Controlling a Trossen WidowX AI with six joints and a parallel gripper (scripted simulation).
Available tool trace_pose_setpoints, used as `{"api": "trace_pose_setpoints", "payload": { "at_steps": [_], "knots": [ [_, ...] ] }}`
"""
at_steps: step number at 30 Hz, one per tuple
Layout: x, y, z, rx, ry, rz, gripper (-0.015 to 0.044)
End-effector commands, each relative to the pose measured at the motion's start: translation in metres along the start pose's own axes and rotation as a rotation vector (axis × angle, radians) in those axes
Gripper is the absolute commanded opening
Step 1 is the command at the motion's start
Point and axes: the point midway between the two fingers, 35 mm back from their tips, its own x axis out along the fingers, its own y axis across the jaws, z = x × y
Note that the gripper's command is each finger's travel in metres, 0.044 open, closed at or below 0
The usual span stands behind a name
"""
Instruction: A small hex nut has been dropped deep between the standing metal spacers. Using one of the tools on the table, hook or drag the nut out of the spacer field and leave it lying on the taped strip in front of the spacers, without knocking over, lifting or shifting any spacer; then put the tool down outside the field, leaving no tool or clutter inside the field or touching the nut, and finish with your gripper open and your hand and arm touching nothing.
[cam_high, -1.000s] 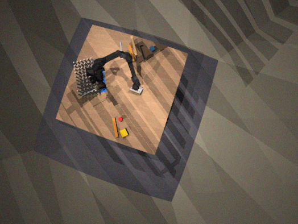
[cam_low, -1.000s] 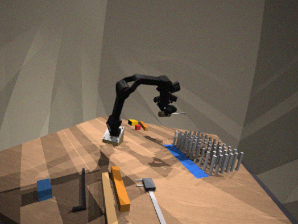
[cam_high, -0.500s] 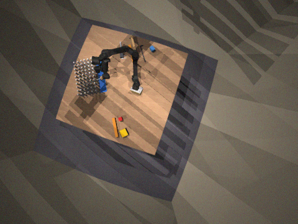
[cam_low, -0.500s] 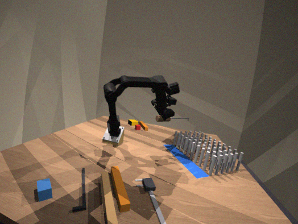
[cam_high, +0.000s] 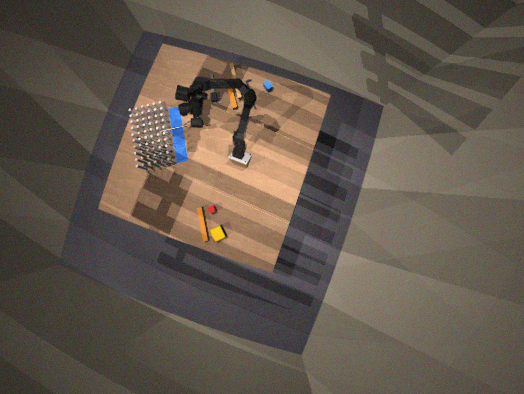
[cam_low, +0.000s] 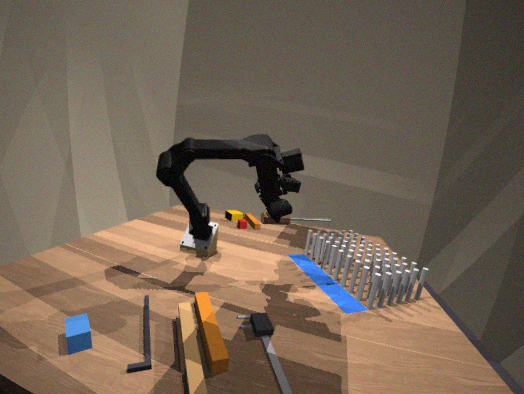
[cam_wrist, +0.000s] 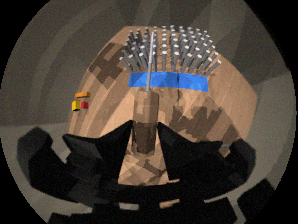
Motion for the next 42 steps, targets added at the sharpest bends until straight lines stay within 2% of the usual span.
{"api": "trace_pose_setpoints", "payload": {
  "at_steps": [1,6,15,31,42],
  "knots": [
    [-0.004,-0.004,-0.006,0.005,-0.007,-0.009,0.0],
    [0.009,-0.009,-0.008,0.005,-0.008,-0.007,0.0],
    [0.054,-0.027,-0.02,0.007,-0.011,-0.004,0.0],
    [0.126,-0.051,-0.061,0.005,-0.013,-0.023,0.0],
    [0.133,-0.052,-0.063,0.003,-0.013,-0.025,0.0]
  ]
}}
